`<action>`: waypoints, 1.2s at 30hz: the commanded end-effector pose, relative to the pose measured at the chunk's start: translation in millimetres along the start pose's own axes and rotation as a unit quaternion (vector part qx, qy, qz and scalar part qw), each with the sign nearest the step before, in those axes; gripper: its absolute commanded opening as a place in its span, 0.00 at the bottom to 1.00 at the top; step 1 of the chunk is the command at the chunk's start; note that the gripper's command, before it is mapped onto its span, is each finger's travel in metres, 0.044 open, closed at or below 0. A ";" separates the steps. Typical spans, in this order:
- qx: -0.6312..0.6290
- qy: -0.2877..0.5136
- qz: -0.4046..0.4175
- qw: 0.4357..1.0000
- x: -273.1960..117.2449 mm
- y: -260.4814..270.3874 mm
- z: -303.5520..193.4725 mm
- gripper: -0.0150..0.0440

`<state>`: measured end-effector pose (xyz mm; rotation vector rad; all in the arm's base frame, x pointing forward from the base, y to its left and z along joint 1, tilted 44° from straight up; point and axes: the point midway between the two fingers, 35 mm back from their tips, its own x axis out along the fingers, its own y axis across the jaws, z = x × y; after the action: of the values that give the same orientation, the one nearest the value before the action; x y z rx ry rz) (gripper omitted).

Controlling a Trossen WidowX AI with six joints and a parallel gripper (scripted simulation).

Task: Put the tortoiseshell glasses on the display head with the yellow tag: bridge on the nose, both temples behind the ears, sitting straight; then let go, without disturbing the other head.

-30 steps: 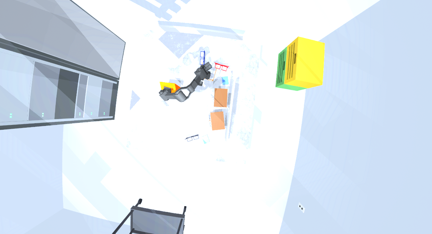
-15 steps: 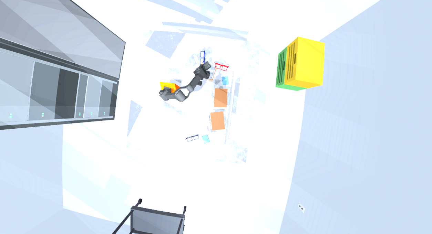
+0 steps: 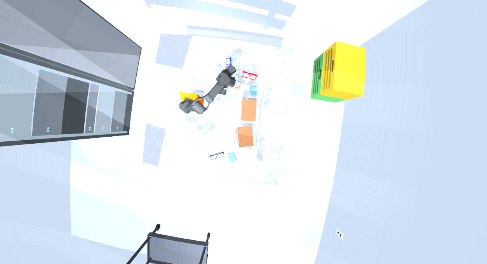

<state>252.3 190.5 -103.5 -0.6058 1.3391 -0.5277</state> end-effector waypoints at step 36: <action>-0.384 0.003 0.003 0.923 -9.4 -186.3 25.1 0.25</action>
<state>279.1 78.8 21.7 -1.1634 1.5219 -0.0255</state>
